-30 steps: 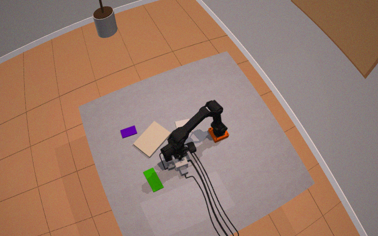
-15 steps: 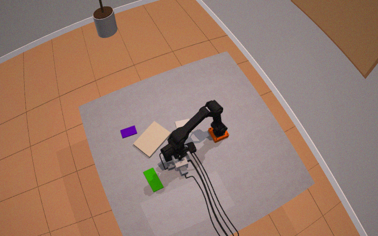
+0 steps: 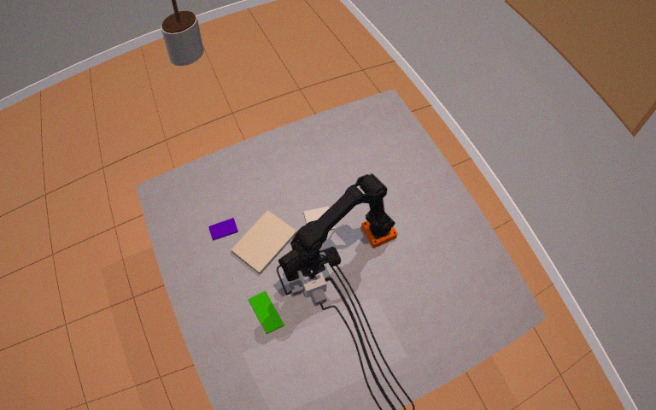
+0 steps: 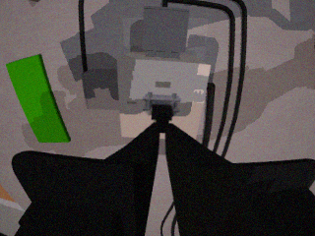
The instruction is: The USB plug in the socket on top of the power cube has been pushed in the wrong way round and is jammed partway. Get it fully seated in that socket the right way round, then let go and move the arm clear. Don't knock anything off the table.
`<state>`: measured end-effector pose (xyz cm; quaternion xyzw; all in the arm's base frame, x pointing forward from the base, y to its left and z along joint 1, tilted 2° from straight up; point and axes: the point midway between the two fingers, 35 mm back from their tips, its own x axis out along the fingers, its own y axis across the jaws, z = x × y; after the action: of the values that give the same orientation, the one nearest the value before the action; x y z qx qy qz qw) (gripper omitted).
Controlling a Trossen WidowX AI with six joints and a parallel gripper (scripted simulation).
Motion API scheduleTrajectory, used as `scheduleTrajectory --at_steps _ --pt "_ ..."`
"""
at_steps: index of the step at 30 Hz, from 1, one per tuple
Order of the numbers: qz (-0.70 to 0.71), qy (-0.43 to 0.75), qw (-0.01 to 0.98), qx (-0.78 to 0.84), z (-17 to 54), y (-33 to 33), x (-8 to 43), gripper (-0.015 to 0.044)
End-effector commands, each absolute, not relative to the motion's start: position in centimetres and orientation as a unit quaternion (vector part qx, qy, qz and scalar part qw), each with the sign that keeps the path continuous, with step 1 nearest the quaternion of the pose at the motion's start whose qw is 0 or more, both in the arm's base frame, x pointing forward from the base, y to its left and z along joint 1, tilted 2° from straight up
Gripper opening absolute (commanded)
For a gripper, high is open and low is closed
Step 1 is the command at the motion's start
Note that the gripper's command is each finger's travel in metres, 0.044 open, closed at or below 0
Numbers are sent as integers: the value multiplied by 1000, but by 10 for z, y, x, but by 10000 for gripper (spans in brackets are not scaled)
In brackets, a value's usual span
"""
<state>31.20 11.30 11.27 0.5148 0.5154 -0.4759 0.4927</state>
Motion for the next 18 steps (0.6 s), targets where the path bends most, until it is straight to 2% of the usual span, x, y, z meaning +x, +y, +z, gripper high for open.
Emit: scheduleTrajectory --at_steps 1,18 --pt "-474 517 493 514 112 114 312 0" --pt "-474 517 493 514 110 113 312 0"
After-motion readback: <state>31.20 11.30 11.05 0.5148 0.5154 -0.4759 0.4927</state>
